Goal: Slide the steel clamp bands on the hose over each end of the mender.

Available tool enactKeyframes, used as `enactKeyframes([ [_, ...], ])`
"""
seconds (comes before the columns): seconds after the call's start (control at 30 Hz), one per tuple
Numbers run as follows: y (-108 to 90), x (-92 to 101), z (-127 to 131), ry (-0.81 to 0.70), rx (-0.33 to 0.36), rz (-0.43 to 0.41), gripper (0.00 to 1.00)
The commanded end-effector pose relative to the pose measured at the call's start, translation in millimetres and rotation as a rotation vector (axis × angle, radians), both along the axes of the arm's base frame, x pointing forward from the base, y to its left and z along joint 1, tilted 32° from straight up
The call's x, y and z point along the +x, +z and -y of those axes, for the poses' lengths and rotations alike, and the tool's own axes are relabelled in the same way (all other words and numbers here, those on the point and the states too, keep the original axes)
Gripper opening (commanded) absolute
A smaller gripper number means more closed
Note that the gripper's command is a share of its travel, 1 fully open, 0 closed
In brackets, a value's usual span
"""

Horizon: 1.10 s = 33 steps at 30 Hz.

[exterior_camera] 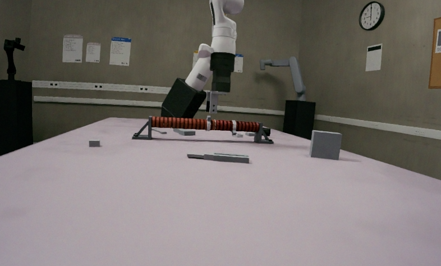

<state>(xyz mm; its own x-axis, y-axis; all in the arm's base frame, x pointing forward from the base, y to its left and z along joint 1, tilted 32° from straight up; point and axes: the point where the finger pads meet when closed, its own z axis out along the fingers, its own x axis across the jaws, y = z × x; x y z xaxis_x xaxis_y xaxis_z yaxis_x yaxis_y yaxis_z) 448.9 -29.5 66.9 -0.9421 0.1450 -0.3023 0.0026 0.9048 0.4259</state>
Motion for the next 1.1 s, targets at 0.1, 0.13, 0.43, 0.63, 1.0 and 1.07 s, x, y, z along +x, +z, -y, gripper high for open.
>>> enactKeyframes([
  [0.1, 7.8, -0.1, 13.4, -0.021, -0.003, 0.007, 1.00],
  [0.13, 7.8, -0.1, 13.4, -0.021, -0.003, 0.007, 1.00],
  [0.43, 7.8, -0.1, 13.4, -0.021, -0.003, 0.007, 1.00],
  [0.63, 8.5, -0.4, 13.7, -0.021, -0.003, 0.007, 1.00],
  [1.0, 42.8, -14.5, 29.4, -0.021, -0.003, 0.007, 1.00],
  [1.07, 48.3, -16.8, 32.0, -0.021, -0.003, 0.007, 1.00],
])
